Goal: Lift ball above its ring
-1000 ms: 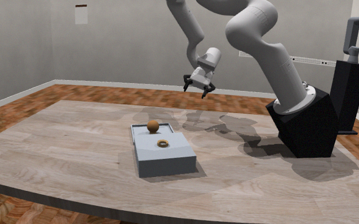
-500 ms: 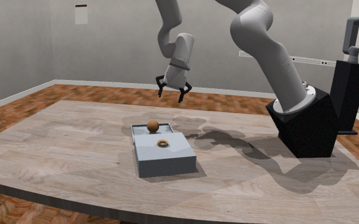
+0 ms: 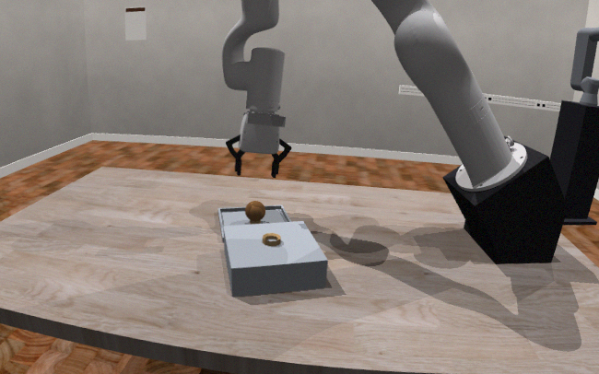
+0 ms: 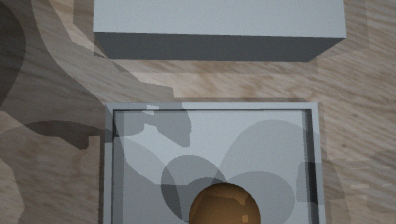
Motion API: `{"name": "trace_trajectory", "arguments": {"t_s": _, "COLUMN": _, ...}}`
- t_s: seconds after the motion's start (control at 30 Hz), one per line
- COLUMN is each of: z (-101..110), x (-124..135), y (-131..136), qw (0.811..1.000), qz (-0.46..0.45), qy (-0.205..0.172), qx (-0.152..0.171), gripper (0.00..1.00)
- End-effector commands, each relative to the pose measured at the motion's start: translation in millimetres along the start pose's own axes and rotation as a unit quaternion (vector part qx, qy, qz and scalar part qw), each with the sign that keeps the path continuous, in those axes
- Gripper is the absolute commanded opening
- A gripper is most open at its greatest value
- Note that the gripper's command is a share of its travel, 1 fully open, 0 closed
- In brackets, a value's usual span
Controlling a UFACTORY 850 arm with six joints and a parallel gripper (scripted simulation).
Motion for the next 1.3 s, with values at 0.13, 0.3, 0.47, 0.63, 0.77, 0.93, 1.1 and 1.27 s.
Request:
{"name": "trace_trajectory", "arguments": {"t_s": 0.13, "z": -9, "x": -10, "y": 6, "qw": 0.997, "qz": 0.012, "qy": -0.074, "qx": -0.029, "gripper": 1.00}}
{"name": "trace_trajectory", "arguments": {"t_s": 0.3, "z": -9, "x": -10, "y": 6, "qw": 0.997, "qz": 0.012, "qy": -0.074, "qx": -0.029, "gripper": 1.00}}
{"name": "trace_trajectory", "arguments": {"t_s": 0.47, "z": -10, "x": -10, "y": 6, "qw": 0.997, "qz": 0.012, "qy": -0.074, "qx": -0.029, "gripper": 1.00}}
{"name": "trace_trajectory", "arguments": {"t_s": 0.63, "z": -14, "x": -9, "y": 6, "qw": 0.997, "qz": 0.012, "qy": -0.073, "qx": -0.029, "gripper": 1.00}}
{"name": "trace_trajectory", "arguments": {"t_s": 0.77, "z": -23, "x": -8, "y": 6, "qw": 0.997, "qz": 0.011, "qy": -0.072, "qx": -0.029, "gripper": 1.00}}
{"name": "trace_trajectory", "arguments": {"t_s": 0.93, "z": -40, "x": -5, "y": 6, "qw": 0.997, "qz": 0.011, "qy": -0.071, "qx": -0.029, "gripper": 1.00}}
{"name": "trace_trajectory", "arguments": {"t_s": 1.1, "z": -63, "x": -1, "y": 5, "qw": 0.997, "qz": 0.011, "qy": -0.073, "qx": -0.030, "gripper": 1.00}}
{"name": "trace_trajectory", "arguments": {"t_s": 1.27, "z": -80, "x": 1, "y": 4, "qw": 0.997, "qz": 0.011, "qy": -0.071, "qx": -0.029, "gripper": 1.00}}
Point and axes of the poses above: the point where the finger pads meet when closed, its own z axis back along the fingers, its own y axis across the jaws, x = y × z, the point moved 7 cm from there along z, back along the fingers, and after that the axes turned 15 degrees about -z, right-handed, at the moved point
